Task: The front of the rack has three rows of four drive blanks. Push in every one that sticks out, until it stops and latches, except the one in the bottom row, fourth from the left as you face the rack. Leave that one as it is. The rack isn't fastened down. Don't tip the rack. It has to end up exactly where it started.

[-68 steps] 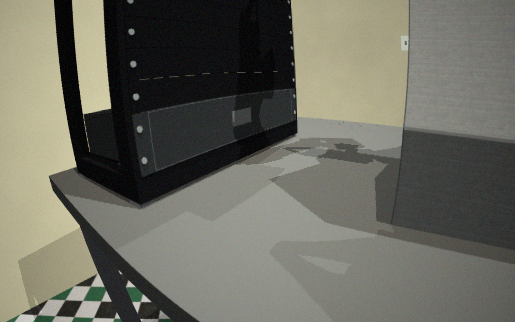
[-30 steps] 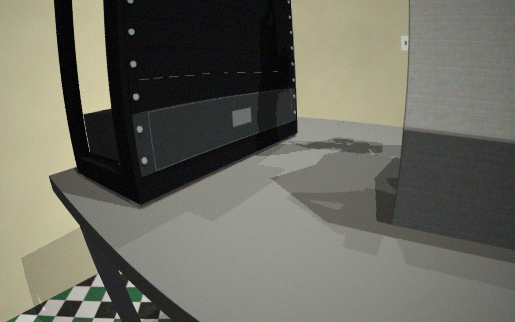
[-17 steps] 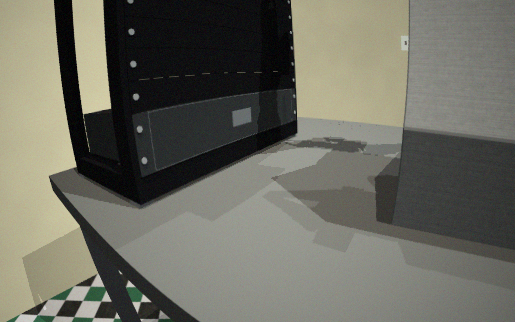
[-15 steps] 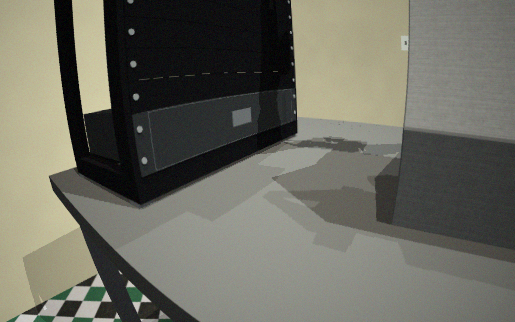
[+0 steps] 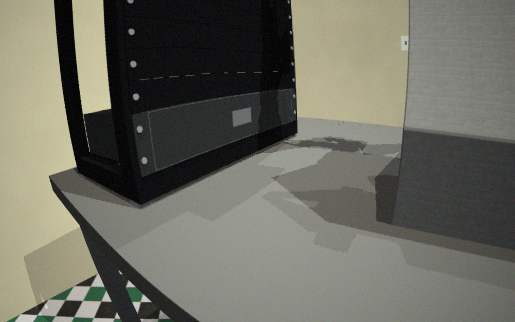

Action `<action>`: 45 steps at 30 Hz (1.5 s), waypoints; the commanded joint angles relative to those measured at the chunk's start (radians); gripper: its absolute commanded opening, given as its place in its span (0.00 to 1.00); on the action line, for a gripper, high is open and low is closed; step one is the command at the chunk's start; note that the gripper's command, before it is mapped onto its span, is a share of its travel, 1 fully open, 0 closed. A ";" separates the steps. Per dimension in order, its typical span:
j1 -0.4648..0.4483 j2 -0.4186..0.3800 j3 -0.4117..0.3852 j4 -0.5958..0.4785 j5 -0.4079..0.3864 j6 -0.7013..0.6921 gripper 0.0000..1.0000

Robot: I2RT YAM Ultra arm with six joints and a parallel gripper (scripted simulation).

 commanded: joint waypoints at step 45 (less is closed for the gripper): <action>0.042 0.020 0.097 -0.026 0.013 -0.011 0.00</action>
